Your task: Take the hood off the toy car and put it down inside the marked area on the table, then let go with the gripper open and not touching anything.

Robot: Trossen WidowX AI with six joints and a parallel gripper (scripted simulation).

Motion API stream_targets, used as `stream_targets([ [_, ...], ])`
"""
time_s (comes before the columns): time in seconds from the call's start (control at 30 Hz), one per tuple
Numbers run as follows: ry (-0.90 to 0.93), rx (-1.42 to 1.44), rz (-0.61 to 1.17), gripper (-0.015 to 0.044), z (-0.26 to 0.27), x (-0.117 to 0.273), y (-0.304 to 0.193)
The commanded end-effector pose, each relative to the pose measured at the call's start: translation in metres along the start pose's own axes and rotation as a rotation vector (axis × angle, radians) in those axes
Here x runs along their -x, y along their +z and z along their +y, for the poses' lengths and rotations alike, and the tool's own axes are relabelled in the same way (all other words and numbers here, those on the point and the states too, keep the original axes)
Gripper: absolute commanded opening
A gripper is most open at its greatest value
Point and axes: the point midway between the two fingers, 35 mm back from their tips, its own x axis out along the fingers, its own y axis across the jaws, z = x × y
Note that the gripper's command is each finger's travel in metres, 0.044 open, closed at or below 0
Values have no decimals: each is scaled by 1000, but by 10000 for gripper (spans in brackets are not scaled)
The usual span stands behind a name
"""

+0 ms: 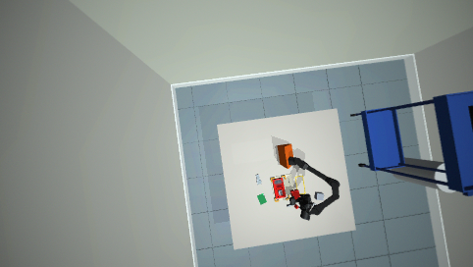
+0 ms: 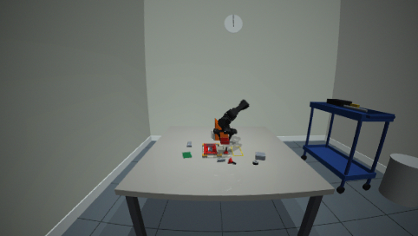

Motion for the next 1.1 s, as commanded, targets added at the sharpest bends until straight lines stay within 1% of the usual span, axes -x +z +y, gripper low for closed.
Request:
stream_targets([
  [0.0, 3, 0, -2, 0, 19, 1, -3],
  [0.83, 22, 8, 0, 0, 110, 2, -30],
  [1.07, 24, 9, 0, 0, 115, 1, -32],
])
